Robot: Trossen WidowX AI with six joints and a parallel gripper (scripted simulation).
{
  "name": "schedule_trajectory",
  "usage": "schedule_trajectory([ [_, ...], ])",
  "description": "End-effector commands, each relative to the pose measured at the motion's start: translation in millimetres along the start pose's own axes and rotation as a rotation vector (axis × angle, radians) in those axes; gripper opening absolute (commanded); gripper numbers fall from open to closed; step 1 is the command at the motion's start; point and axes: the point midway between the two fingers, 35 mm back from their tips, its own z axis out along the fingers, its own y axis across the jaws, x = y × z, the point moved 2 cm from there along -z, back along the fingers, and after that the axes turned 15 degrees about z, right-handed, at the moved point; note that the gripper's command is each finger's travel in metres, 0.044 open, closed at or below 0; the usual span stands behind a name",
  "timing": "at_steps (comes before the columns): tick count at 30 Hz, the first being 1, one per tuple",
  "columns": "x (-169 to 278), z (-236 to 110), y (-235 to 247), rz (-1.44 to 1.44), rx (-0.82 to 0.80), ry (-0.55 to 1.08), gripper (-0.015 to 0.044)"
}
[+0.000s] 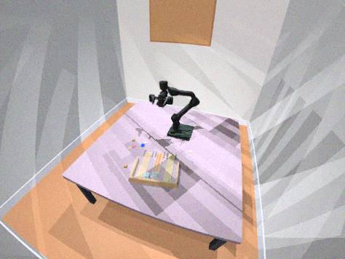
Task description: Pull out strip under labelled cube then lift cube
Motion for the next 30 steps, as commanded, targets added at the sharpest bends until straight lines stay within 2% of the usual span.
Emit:
schedule_trajectory([
  [1, -0.6, 0.8, 0.3, -0.015, -0.001, -0.002, 0.04],
  [11, -40.6, 48.1, 7.3, -0.879, 0.013, -0.143, 0.04],
  [19, -84.8, 83.6, -0.8, -1.651, 0.153, -0.285, 0.04],
  [30, -119.9, 103.0, -13.5, -2.248, 0.357, -0.355, 0.04],
])
